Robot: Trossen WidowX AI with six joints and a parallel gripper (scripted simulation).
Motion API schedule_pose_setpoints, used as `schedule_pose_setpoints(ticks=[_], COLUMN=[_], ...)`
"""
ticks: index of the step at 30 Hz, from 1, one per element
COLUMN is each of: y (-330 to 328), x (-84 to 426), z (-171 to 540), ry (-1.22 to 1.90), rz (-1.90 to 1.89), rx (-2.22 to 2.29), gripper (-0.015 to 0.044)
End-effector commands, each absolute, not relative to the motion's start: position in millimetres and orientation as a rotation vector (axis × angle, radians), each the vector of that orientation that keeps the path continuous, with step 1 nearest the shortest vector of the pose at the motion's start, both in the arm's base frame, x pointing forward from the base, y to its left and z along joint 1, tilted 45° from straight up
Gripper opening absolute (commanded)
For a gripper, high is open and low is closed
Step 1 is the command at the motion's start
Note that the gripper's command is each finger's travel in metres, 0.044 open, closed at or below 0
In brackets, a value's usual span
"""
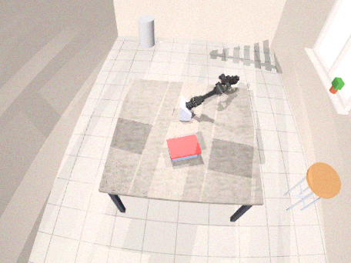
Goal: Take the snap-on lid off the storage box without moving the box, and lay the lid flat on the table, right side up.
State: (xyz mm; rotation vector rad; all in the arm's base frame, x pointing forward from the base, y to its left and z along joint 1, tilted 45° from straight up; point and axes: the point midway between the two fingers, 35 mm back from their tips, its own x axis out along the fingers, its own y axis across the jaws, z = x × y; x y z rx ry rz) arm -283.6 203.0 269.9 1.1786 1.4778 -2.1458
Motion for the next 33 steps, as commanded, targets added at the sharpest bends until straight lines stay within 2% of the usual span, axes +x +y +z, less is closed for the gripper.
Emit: schedule_pose_setpoints(ticks=[1,18,33], y=[232,294,307], x=[-256,-136,2], z=[299,381,412], ry=[1.419,1.204,0.74], rz=[-2.407,-3.185,-3.884], rx=[1.219,1.268,1.259], gripper=[0.0235,0.0235,0.0235])
